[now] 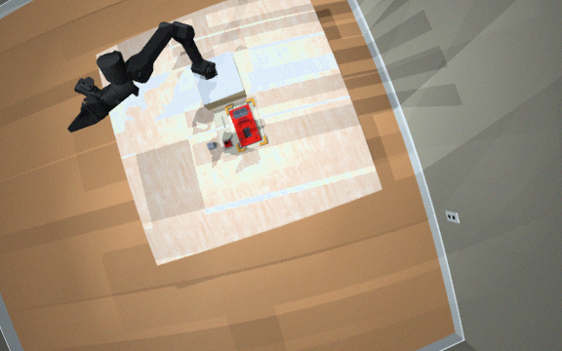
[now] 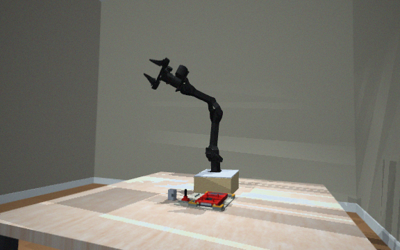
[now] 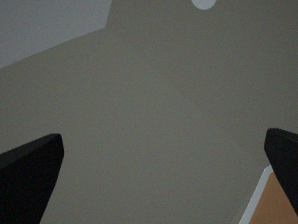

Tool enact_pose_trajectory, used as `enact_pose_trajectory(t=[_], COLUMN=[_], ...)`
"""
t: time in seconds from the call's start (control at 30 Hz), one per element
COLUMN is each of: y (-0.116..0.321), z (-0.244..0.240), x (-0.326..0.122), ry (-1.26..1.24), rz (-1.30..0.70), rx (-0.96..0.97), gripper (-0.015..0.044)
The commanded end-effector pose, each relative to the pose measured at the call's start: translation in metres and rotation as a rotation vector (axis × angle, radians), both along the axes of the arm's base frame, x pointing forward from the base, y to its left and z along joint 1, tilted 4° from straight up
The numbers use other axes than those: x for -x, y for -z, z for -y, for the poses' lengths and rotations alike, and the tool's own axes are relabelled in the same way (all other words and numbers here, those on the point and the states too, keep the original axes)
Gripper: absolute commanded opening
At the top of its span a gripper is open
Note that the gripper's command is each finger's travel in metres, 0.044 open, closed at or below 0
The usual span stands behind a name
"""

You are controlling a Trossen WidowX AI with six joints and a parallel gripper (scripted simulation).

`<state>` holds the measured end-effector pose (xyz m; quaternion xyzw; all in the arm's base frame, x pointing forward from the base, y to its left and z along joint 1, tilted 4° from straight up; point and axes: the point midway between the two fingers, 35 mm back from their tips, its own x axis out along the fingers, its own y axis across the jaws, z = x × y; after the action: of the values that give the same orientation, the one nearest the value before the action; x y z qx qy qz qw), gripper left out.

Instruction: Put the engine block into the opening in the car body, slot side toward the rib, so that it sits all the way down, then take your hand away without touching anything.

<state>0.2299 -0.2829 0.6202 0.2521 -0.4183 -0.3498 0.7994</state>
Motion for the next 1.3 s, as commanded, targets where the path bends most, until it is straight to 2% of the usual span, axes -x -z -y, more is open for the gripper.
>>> enact_pose_trajectory(t=[0.0,0.67,1.27], y=[0.030,0.184,0.330], z=[0.011,0.026,-0.005], x=[-0.025,-0.114,-0.150], ry=[-0.087,-0.323,-0.270], rz=[0.004,0.067,0.158], rx=[-0.122,-0.762,-1.377], gripper=[0.0440,0.0440,0.0440])
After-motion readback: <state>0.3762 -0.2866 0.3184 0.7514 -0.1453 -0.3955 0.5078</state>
